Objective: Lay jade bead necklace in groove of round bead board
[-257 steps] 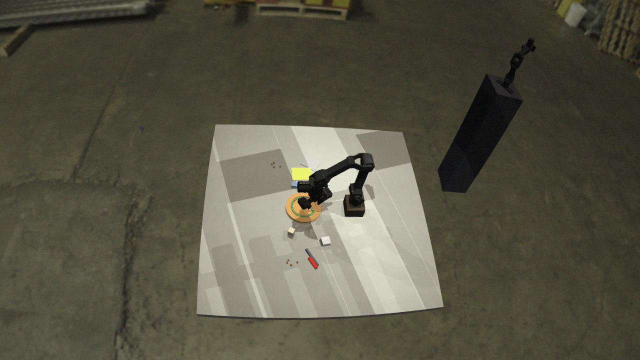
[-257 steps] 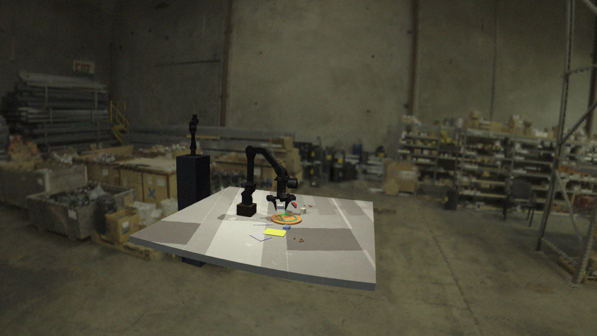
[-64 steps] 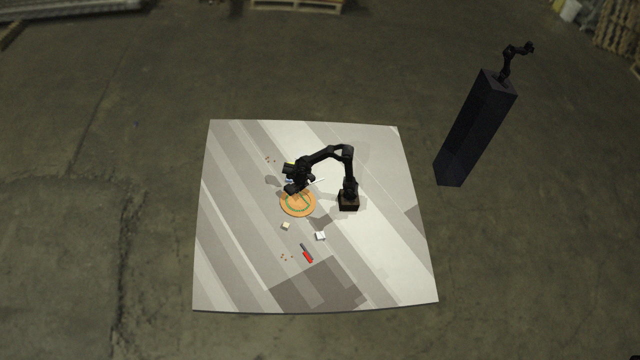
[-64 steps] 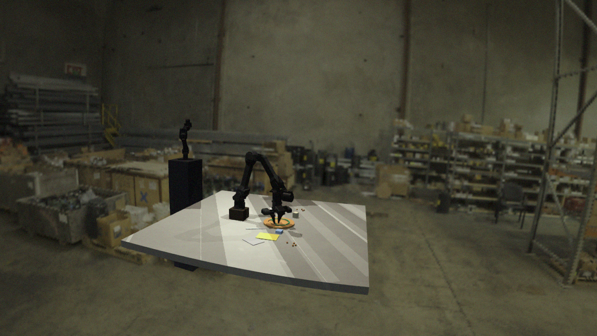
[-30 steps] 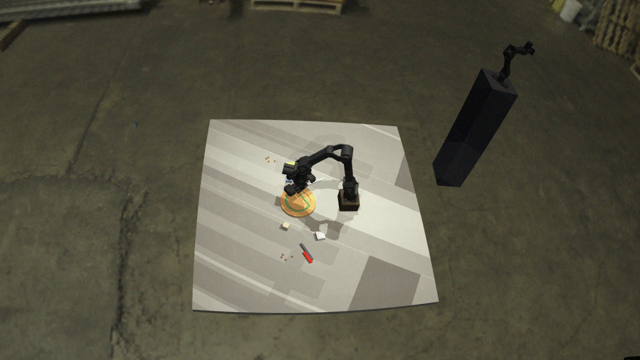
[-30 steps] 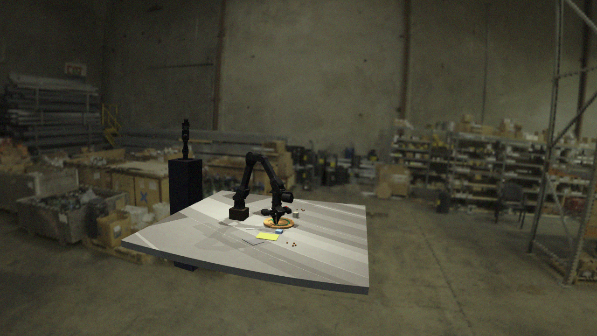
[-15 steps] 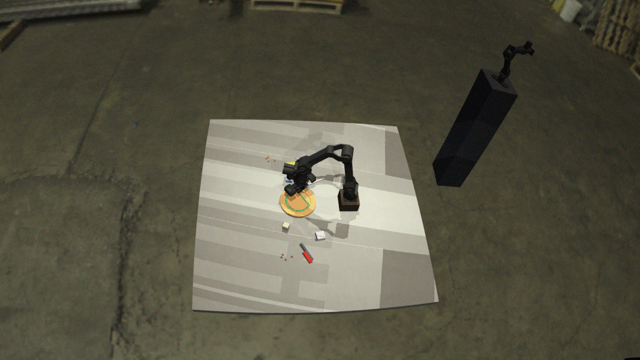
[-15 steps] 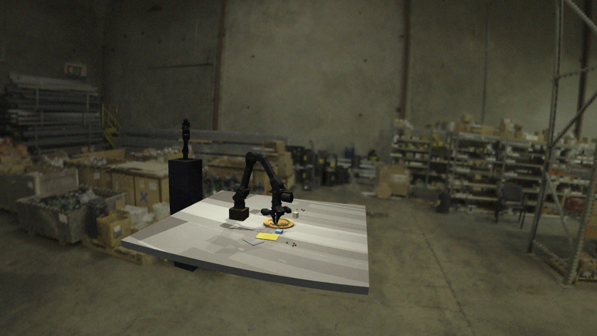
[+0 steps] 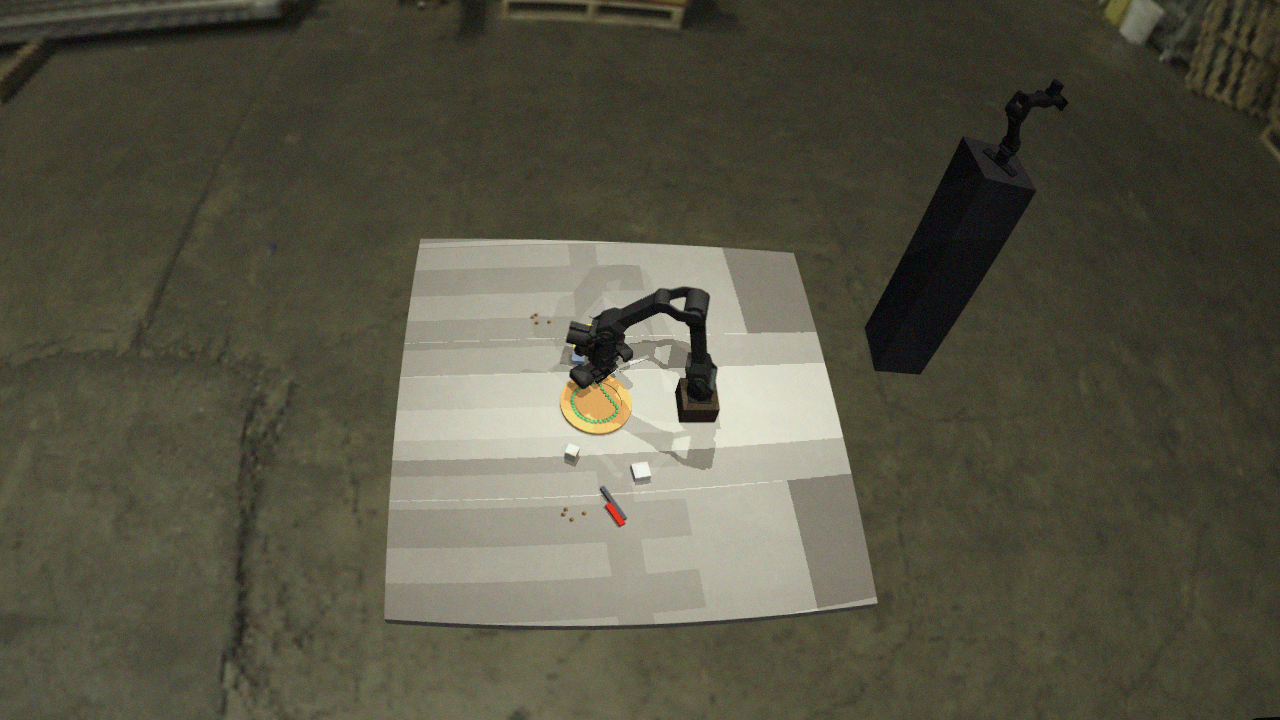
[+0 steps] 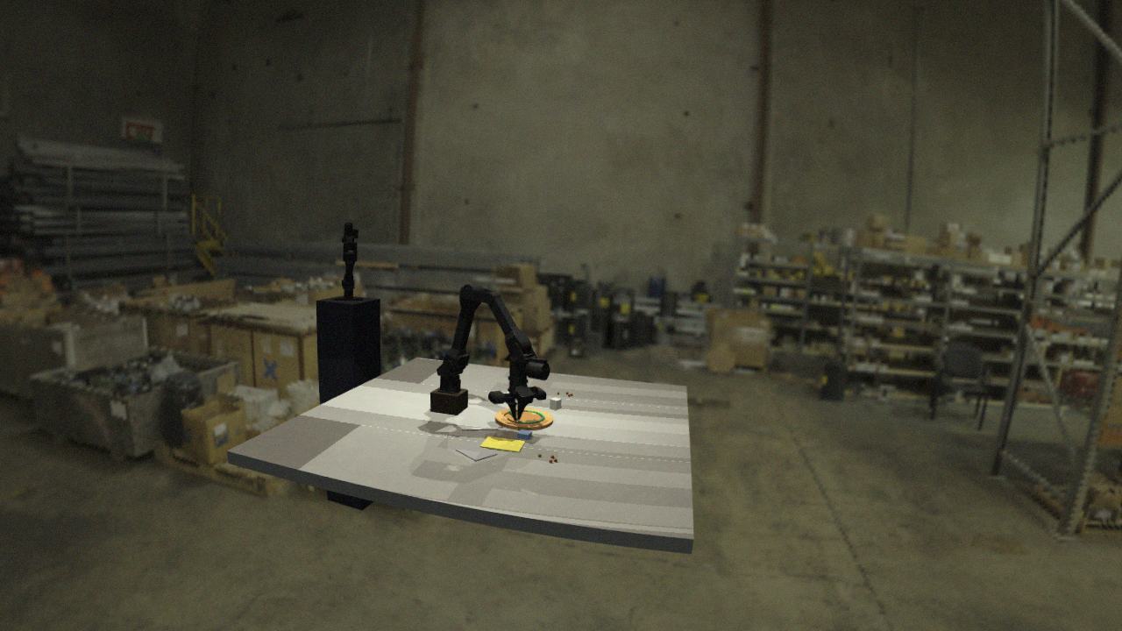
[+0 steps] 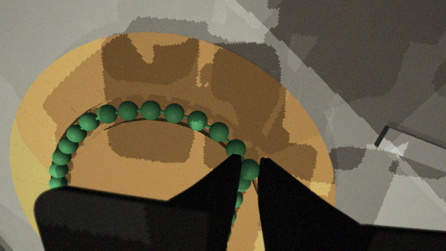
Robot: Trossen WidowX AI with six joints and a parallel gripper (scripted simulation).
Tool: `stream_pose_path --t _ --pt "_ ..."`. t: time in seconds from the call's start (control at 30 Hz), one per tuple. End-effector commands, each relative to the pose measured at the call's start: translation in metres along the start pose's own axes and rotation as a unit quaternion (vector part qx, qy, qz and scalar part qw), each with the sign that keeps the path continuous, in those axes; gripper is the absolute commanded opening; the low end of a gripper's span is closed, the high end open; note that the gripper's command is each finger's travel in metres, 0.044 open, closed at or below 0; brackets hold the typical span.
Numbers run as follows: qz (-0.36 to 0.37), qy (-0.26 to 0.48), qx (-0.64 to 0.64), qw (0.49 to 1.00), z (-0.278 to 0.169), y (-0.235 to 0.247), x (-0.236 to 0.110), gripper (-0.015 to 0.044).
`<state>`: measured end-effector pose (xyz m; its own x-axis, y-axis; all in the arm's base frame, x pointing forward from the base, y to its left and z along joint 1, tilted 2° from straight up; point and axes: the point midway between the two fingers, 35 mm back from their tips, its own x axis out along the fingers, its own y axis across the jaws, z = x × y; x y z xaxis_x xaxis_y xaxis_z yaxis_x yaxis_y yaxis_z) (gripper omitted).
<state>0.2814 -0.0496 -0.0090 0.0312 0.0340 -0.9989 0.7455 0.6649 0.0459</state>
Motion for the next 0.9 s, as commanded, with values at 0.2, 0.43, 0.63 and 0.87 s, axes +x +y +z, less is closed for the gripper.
stream_pose_path --t 0.2,0.43,0.63,0.87 --pt "-0.001 0.002 -0.001 1.0 -0.0012 -0.0017 0.0082 0.0" --pt "0.001 -0.001 0.0 1.0 0.0007 0.0 0.0052 0.0157" --pt "0.001 -0.001 0.0 1.0 0.0007 0.0 0.0052 0.0315" --pt "-0.001 0.002 -0.001 1.0 -0.0003 -0.0008 0.0009 0.044"
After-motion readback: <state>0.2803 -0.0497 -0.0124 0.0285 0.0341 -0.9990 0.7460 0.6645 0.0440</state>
